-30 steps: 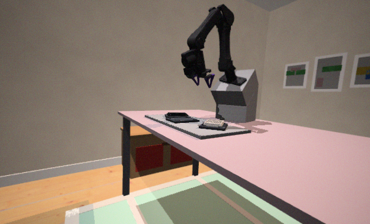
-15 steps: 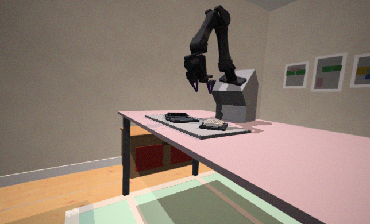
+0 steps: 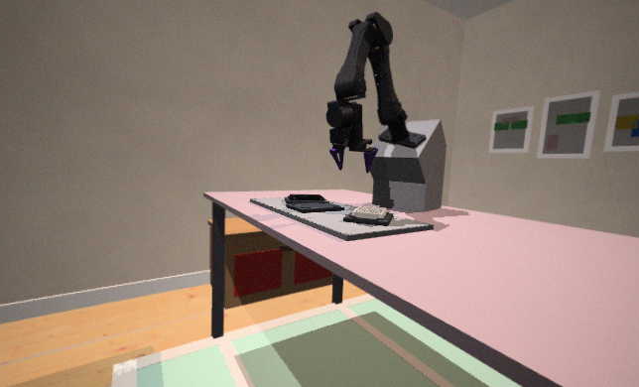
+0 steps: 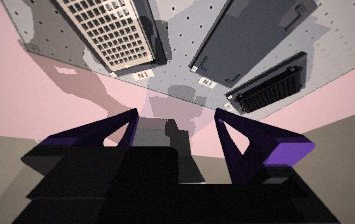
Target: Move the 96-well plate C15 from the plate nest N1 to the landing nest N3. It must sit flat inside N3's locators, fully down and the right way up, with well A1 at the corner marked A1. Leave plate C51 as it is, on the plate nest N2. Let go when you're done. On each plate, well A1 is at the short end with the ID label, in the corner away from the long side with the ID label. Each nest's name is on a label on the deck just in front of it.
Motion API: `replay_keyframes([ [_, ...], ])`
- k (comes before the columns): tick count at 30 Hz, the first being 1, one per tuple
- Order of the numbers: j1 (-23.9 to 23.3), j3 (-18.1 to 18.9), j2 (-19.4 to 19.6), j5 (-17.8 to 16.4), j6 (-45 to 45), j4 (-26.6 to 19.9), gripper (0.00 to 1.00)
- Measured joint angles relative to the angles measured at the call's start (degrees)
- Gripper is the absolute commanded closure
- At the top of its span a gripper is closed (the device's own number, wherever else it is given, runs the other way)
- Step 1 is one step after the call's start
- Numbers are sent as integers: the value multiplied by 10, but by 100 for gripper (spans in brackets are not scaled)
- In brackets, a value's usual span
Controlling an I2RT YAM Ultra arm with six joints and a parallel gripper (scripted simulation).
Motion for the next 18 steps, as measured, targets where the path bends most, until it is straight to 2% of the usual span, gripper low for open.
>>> replay_keyframes([
  [18,94,-17,47,33,-18,131,0],
])
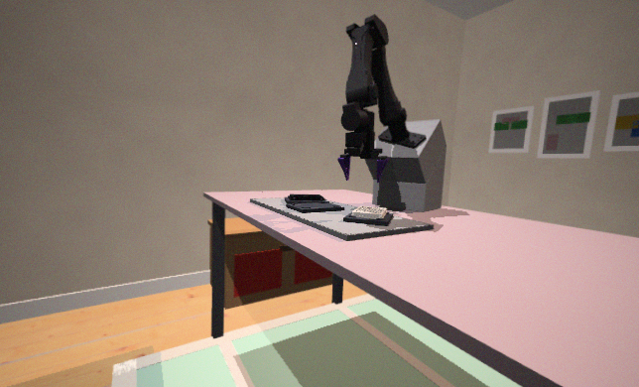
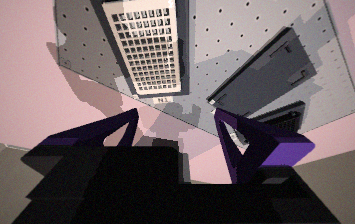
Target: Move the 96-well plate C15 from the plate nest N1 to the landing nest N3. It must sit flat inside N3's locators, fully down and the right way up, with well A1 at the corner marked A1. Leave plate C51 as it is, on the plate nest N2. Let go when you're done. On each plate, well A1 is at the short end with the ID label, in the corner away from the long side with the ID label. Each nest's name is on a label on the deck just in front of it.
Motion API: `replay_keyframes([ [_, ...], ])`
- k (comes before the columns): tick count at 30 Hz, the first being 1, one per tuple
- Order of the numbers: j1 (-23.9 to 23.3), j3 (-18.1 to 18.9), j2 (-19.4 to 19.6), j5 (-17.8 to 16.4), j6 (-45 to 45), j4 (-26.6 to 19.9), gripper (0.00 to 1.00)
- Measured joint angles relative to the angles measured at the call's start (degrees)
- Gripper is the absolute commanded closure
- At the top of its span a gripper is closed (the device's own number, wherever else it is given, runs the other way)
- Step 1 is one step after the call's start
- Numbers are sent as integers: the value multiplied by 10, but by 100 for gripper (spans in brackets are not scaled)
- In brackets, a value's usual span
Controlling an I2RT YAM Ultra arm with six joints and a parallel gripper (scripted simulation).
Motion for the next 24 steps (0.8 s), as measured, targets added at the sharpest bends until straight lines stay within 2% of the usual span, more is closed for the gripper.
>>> replay_keyframes([
  [9,54,-12,24,17,-10,74,0],
  [12,72,-6,39,23,-9,90,0],
  [24,74,-4,38,30,-7,105,0],
])
